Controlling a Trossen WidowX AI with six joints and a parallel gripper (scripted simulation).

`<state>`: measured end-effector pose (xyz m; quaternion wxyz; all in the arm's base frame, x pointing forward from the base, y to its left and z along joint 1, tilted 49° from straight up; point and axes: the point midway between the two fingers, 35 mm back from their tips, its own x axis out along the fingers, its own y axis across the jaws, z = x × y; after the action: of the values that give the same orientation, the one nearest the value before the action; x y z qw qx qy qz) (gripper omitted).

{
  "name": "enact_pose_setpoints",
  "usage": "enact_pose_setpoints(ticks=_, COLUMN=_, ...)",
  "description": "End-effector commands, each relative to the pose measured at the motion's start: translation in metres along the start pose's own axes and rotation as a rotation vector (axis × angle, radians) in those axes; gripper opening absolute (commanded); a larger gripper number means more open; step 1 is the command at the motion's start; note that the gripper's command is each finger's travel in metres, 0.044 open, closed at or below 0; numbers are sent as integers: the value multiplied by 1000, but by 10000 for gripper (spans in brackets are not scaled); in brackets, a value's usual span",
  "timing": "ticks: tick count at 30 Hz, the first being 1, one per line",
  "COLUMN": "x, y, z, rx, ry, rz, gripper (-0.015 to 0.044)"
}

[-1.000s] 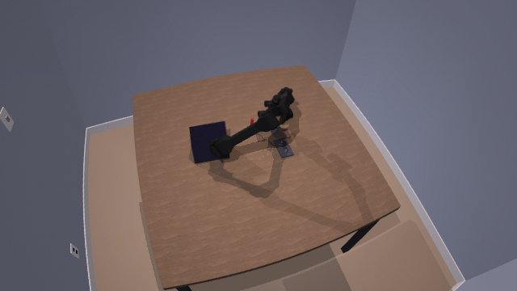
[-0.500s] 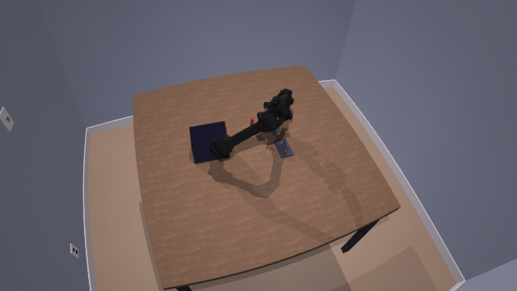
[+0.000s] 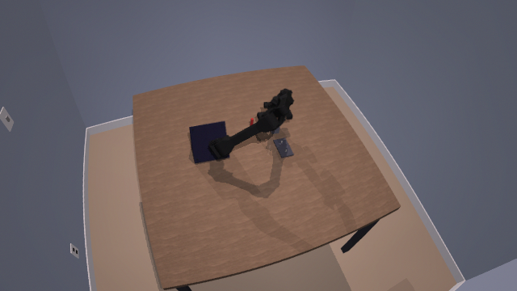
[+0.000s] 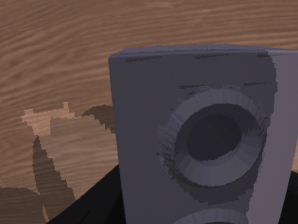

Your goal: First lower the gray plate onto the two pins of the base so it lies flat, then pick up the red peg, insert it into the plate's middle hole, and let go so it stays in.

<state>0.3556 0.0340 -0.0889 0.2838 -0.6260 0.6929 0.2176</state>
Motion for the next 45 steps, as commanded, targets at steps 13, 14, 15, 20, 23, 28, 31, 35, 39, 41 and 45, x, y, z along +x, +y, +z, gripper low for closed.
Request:
enact_pose_setpoints(ticks=13, x=-28, y=-7, z=3, rx=-31, ry=1, rz=-7, gripper=0)
enact_pose_setpoints(ticks=14, x=-32, y=-8, z=4, rx=-34, ry=0, rz=-8, gripper=0)
enact_pose_setpoints(ticks=15, x=-35, y=-8, z=4, rx=-36, ry=-1, rz=-9, gripper=0)
enact_pose_setpoints(ticks=20, x=-51, y=-10, z=6, rx=-50, ry=-4, rz=-13, gripper=0)
enact_pose_setpoints(ticks=23, x=-60, y=-11, z=7, rx=-57, ry=-5, rz=-15, gripper=0)
enact_pose_setpoints(ticks=28, x=-76, y=-12, z=8, rx=-66, ry=-6, rz=-19, gripper=0)
enact_pose_setpoints(ticks=31, x=-86, y=-12, z=8, rx=-72, ry=-6, rz=-22, gripper=0)
enact_pose_setpoints(ticks=35, x=-98, y=-12, z=8, rx=-80, ry=-7, rz=-25, gripper=0)
enact_pose_setpoints(ticks=39, x=-110, y=-11, z=8, rx=-88, ry=-7, rz=-28, gripper=0)
enact_pose_setpoints(ticks=41, x=-116, y=-10, z=8, rx=-92, ry=-7, rz=-29, gripper=0)
enact_pose_setpoints(ticks=45, x=-128, y=-9, z=7, rx=-97, ry=-6, rz=-32, gripper=0)
